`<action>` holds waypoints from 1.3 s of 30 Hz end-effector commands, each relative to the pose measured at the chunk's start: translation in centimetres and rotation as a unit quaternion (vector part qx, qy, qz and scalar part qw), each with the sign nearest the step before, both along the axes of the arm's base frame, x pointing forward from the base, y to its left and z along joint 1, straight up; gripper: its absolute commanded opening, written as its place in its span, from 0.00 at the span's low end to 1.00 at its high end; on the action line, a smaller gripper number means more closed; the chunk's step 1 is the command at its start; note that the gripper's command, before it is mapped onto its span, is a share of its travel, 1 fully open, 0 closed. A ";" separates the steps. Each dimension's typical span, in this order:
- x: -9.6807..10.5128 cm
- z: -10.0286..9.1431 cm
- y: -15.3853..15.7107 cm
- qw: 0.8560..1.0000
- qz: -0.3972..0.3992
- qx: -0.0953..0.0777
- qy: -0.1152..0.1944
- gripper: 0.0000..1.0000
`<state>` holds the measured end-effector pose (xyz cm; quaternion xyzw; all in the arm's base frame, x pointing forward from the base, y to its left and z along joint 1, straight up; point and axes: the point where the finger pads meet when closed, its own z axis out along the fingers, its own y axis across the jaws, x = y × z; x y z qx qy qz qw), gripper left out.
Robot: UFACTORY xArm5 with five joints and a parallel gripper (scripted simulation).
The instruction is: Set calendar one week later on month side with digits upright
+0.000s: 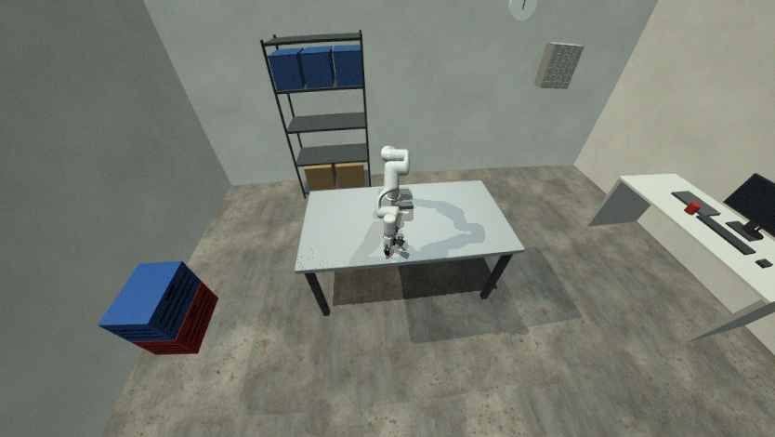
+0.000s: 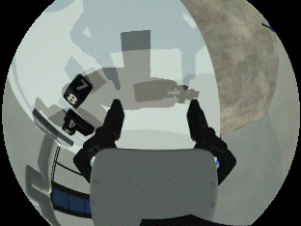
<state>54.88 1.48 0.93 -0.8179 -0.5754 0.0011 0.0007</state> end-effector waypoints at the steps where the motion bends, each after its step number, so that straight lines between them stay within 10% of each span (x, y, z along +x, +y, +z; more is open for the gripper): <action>1: 0.2 0.2 0.0 1.000 0.000 0.000 -0.002 1.00; 39: 0.1 2.3 0.0 1.000 0.000 0.000 -0.002 1.00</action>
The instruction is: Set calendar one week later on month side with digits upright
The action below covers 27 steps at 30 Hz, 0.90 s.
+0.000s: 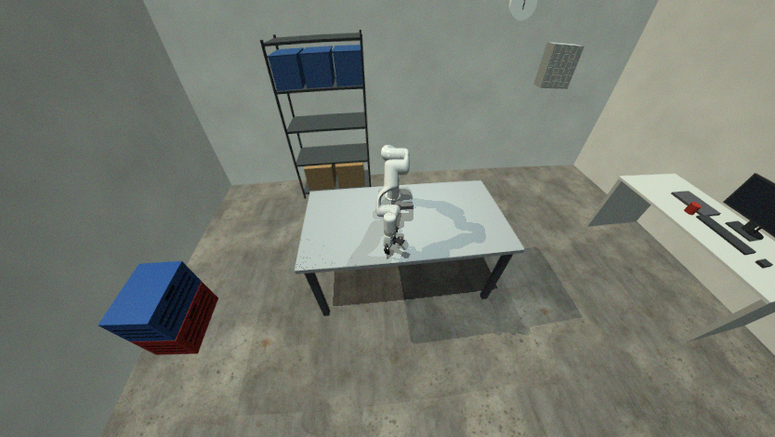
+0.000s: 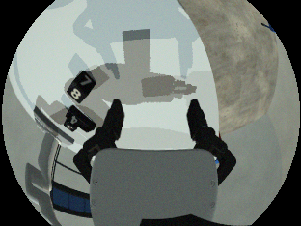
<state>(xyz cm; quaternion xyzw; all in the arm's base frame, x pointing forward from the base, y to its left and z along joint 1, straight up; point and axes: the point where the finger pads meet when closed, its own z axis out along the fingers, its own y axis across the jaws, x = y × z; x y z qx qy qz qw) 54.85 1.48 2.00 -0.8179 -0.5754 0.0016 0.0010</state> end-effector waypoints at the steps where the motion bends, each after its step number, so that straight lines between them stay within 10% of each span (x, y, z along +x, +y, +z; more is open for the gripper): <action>1: 0.2 1.7 0.0 1.000 0.000 0.000 -0.003 1.00; 27: 0.2 5.1 0.0 1.000 0.000 0.000 -0.003 1.00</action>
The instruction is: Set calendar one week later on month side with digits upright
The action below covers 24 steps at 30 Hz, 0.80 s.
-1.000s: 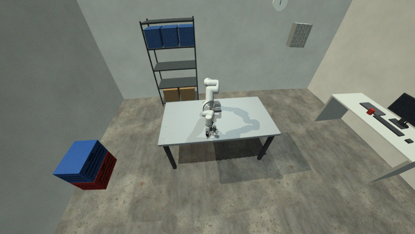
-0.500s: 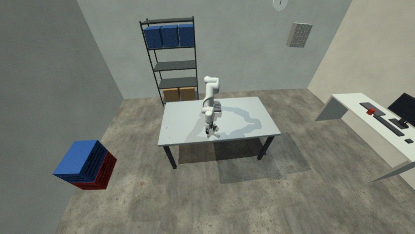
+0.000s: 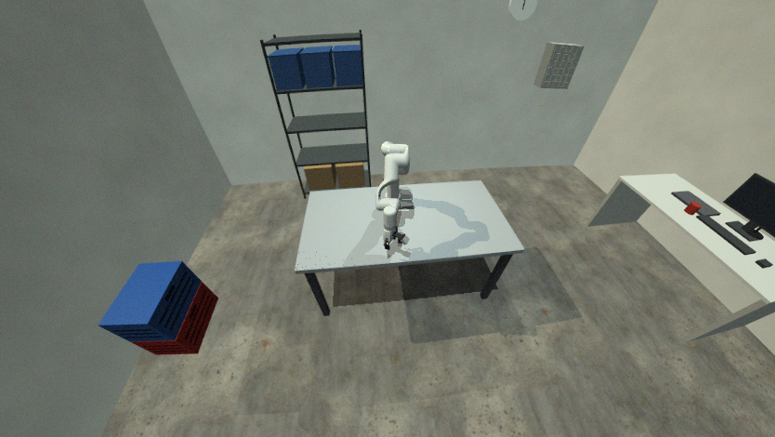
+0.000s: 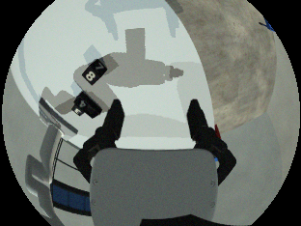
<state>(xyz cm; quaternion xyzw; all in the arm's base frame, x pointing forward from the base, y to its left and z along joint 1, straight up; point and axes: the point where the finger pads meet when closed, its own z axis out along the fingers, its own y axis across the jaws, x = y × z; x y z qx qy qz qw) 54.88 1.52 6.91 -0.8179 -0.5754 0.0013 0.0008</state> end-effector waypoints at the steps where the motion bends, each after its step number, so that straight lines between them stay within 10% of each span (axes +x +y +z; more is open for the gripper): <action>1: 0.0 0.2 0.1 1.000 0.003 0.000 -0.002 1.00; 16: -9.6 1.8 6.4 0.968 0.249 0.000 -0.002 1.00; 17: -9.6 1.8 6.4 0.968 0.249 0.000 -0.002 0.49; 24: -9.6 1.8 6.4 0.968 0.249 0.000 -0.002 0.49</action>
